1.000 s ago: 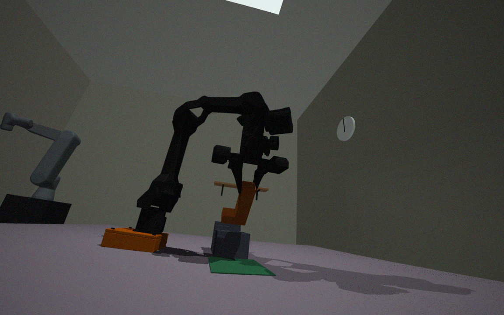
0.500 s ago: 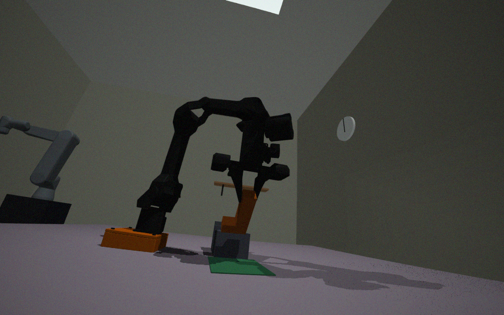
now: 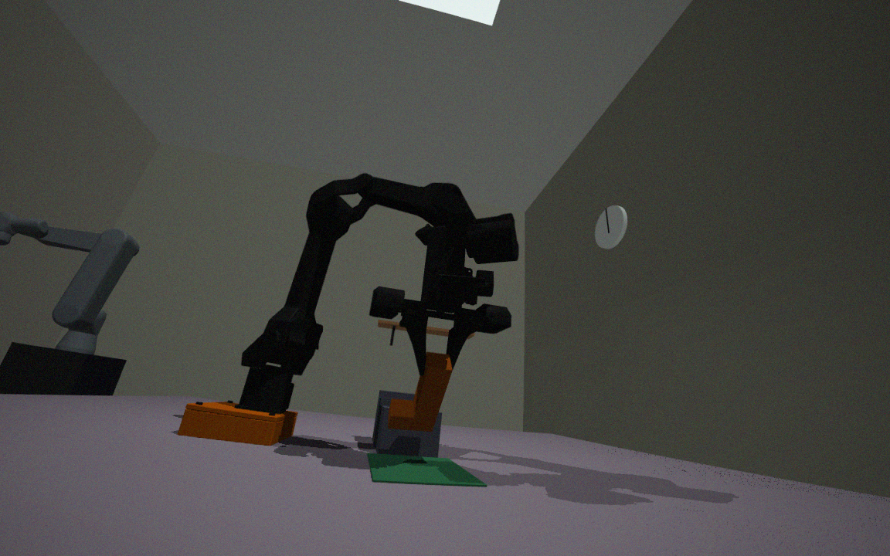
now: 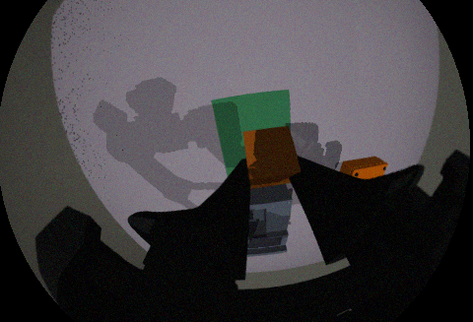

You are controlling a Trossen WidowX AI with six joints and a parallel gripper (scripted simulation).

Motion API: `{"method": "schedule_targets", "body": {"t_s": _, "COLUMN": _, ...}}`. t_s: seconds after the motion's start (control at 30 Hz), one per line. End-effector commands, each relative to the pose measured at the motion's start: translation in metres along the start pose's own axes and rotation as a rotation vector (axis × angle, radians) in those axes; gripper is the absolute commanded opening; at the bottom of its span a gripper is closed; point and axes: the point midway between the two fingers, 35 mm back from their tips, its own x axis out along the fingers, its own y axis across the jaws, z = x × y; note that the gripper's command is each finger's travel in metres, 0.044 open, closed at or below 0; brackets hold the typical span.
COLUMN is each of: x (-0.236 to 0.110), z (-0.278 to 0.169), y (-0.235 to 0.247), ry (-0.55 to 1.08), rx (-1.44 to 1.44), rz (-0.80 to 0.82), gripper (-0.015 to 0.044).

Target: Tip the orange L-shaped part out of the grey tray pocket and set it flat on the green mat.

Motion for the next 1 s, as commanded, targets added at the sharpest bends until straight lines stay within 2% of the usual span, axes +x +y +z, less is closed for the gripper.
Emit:
{"method": "schedule_targets", "body": {"t_s": 0.0, "x": 0.01, "z": -0.002, "y": -0.002, "ry": 0.011, "rx": -0.005, "rz": -0.011, "gripper": 0.0}}
{"method": "schedule_targets", "body": {"t_s": 0.57, "x": 0.036, "z": -0.002, "y": -0.002, "ry": 0.011, "rx": -0.005, "rz": -0.011, "gripper": 0.0}}
{"method": "schedule_targets", "body": {"t_s": 0.97, "x": 0.038, "z": -0.002, "y": -0.002, "ry": 0.011, "rx": -0.005, "rz": -0.011, "gripper": 0.0}}
